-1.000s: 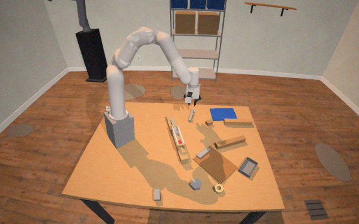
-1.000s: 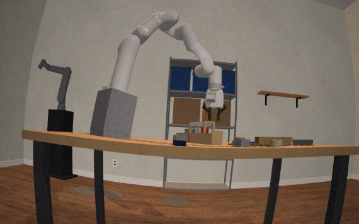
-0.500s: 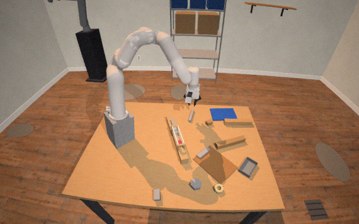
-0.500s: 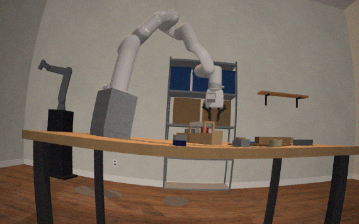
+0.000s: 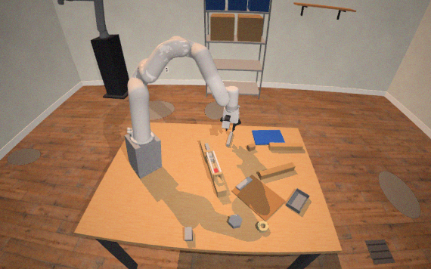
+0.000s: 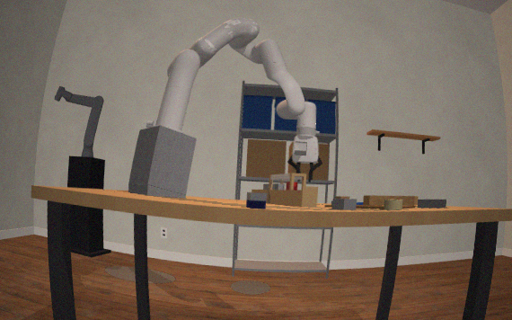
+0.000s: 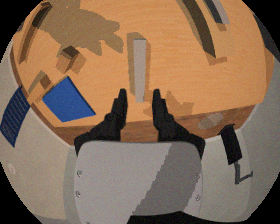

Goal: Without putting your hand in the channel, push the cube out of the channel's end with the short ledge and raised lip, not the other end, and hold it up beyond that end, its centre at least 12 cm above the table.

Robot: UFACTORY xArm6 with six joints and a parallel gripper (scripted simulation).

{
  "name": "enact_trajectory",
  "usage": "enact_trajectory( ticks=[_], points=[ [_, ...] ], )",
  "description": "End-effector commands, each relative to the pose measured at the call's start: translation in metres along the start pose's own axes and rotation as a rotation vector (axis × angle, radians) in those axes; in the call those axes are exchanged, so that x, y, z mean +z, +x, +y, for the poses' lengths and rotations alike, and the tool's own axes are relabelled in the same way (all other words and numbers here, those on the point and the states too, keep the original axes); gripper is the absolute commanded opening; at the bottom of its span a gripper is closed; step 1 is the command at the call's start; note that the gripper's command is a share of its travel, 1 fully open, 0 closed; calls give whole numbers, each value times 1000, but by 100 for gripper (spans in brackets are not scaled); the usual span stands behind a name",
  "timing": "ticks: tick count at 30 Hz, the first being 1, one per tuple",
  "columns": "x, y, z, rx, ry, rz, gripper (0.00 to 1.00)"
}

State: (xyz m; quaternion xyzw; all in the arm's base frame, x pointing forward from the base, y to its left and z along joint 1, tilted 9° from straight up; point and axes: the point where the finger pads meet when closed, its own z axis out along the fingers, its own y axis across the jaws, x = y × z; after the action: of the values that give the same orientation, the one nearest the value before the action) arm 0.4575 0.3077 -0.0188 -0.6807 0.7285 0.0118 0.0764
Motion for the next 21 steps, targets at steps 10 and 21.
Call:
enact_trajectory(
  ticks=[10,21],
  points=[
    [55,-2,-3,0,3,-3,38],
    [62,-2,-3,0,3,-3,38]
  ],
)
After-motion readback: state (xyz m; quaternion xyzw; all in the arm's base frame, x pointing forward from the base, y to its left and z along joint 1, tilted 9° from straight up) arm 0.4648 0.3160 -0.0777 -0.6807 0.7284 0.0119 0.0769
